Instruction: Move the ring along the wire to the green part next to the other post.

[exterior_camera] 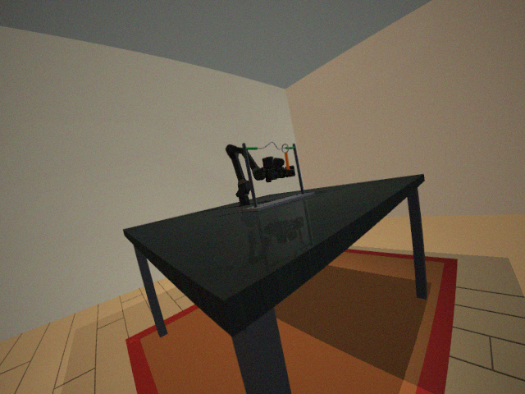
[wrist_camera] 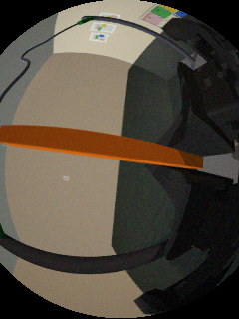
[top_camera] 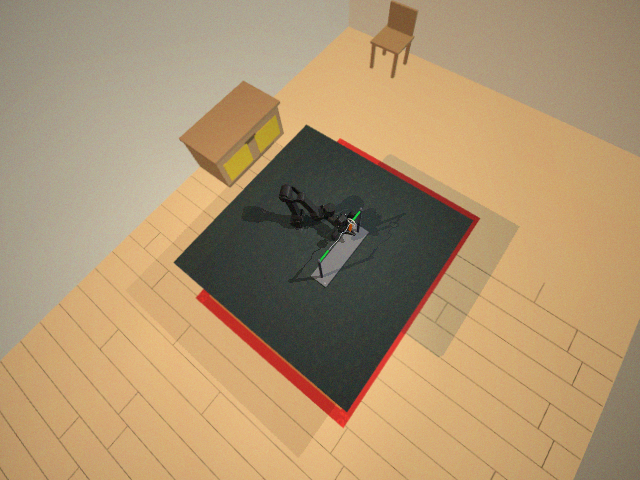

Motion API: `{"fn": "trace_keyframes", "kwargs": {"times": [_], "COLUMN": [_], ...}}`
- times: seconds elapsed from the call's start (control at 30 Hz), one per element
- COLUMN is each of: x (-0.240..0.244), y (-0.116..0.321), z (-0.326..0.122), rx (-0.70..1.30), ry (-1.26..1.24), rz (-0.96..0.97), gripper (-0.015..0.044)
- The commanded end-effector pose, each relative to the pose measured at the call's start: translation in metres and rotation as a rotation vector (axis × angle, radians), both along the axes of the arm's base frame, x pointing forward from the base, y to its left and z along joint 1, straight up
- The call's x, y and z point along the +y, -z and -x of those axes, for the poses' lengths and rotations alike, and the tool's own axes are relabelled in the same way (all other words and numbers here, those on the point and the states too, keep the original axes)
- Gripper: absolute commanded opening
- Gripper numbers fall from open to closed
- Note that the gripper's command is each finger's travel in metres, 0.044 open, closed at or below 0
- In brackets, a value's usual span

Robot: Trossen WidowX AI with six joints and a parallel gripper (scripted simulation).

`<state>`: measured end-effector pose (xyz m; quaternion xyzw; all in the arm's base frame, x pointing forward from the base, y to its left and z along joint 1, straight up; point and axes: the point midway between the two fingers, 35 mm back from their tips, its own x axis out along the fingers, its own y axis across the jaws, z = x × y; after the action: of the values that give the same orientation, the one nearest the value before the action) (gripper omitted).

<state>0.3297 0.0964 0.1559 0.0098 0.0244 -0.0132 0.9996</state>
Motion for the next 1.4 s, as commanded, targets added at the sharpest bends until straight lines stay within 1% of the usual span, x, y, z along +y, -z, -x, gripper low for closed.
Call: {"fn": "trace_keyframes", "kwargs": {"times": [0.0,0.67,1.1,1.37], "x": [0.005,0.024,0.024,0.024], "y": [-0.002,-0.002,0.012,0.012], "z": [-0.001,-0.001,-0.001,-0.001], "rx": [-0.006,-0.005,-0.005,-0.005], "ry": [0.006,0.013,0.013,0.013], "rz": [0.008,0.009,0.009,0.009], "gripper": [-0.015,-0.015,-0.015,-0.015]}}
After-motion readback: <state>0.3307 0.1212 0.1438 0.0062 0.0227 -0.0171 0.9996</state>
